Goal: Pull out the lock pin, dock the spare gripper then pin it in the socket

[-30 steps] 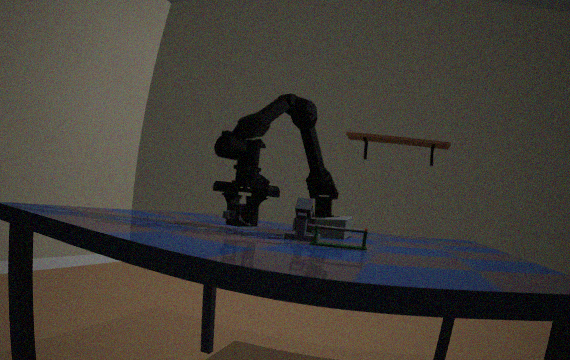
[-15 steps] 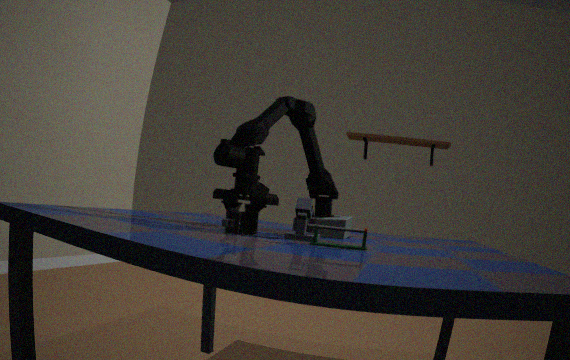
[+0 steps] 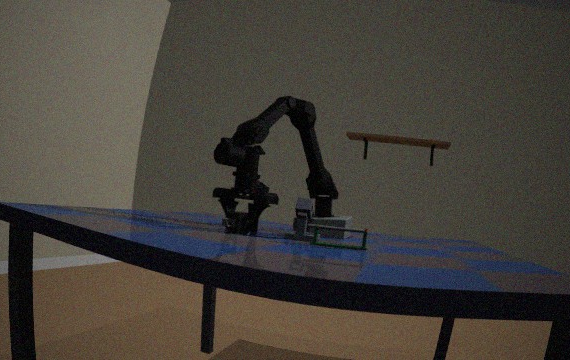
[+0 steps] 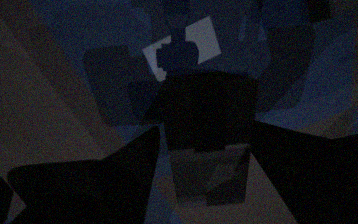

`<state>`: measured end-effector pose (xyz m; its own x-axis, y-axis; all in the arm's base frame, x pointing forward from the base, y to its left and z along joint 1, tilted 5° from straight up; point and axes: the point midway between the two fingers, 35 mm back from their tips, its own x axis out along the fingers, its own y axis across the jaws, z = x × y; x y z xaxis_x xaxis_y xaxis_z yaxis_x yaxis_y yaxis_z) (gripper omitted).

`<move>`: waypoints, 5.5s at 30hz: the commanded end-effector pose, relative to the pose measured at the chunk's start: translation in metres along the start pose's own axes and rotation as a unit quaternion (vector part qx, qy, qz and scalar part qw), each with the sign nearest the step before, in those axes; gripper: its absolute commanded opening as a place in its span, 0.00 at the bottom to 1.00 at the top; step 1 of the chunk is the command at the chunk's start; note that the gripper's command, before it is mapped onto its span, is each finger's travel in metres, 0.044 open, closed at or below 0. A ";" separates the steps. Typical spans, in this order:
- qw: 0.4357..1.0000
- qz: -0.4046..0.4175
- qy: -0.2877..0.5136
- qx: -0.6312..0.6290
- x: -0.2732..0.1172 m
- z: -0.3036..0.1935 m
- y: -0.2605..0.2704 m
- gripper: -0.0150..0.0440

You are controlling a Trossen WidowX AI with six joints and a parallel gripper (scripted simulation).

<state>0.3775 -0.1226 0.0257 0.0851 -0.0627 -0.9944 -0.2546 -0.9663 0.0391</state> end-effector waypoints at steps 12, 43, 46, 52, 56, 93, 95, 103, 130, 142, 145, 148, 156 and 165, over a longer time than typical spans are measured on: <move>1.000 -0.001 -0.007 -0.001 -0.022 0.003 0.000 1.00; 1.000 -0.001 -0.016 -0.003 -0.045 0.008 -0.001 1.00; 1.000 -0.001 -0.016 -0.003 -0.053 0.007 -0.001 1.00; 1.000 -0.001 -0.016 -0.003 -0.093 0.007 -0.001 1.00; 1.000 -0.001 -0.016 -0.003 -0.106 0.008 -0.001 1.00; 0.288 0.226 0.049 -0.929 -0.122 0.002 -0.002 1.00; 0.239 0.237 0.039 -0.941 -0.123 0.002 -0.002 1.00; 0.068 0.266 -0.004 -0.962 -0.127 0.004 -0.002 1.00; 0.018 0.261 -0.002 -0.965 -0.077 -0.001 -0.002 1.00; -0.002 0.259 0.000 -0.966 -0.049 0.000 -0.001 1.00; -0.002 0.259 -0.001 -0.966 -0.044 0.000 -0.001 1.00; -0.002 0.259 -0.001 -0.966 -0.039 0.000 -0.001 1.00; -0.002 0.259 -0.001 -0.966 -0.026 0.000 -0.001 1.00; -0.002 0.259 -0.001 -0.966 -0.011 0.001 -0.001 1.00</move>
<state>0.3777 -0.1220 0.0449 0.5603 -0.1845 -0.8075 0.2567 0.9656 -0.0424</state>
